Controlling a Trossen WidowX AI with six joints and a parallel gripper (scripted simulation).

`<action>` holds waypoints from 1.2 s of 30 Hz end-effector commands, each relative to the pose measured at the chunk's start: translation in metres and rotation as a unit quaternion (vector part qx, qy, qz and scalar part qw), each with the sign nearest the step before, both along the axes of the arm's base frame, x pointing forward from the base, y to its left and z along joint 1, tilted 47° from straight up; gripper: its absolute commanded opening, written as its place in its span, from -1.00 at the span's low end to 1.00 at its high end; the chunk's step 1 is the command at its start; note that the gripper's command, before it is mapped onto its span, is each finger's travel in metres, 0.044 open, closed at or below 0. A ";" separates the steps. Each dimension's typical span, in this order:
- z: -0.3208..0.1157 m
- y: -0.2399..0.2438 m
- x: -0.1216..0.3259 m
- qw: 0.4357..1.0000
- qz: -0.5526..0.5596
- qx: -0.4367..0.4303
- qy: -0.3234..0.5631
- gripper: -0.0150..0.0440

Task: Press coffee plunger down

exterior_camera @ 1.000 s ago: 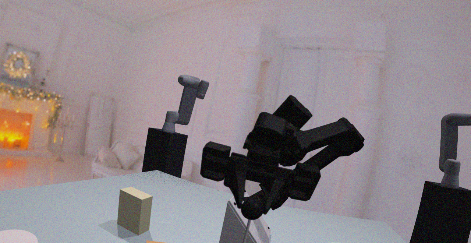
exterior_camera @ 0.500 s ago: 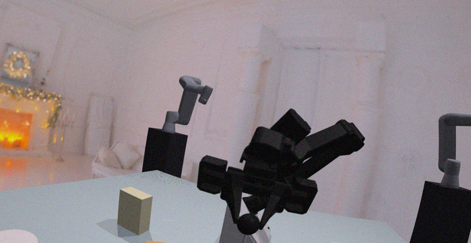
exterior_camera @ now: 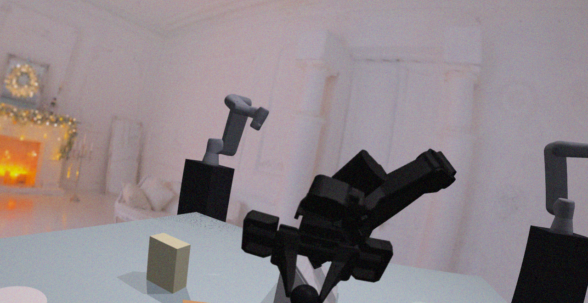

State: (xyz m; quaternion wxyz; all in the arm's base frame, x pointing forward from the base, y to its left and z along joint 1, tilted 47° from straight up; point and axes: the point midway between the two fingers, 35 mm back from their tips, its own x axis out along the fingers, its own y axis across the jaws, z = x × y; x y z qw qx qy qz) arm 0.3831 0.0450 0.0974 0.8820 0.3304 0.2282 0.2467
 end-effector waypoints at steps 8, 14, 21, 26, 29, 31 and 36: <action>-0.015 0.015 -0.003 0.999 0.022 0.010 0.029 -0.08; -0.015 0.015 -0.002 0.999 0.022 0.010 0.029 -0.08; -0.015 0.014 -0.001 0.999 0.022 0.010 0.029 -0.08; -0.015 0.014 0.000 0.999 0.022 0.010 0.029 -0.08; -0.015 0.014 0.000 0.999 0.022 0.010 0.029 -0.08; -0.015 0.014 0.001 0.999 0.022 0.010 0.029 -0.08; -0.015 0.014 0.001 0.999 0.022 0.010 0.029 -0.08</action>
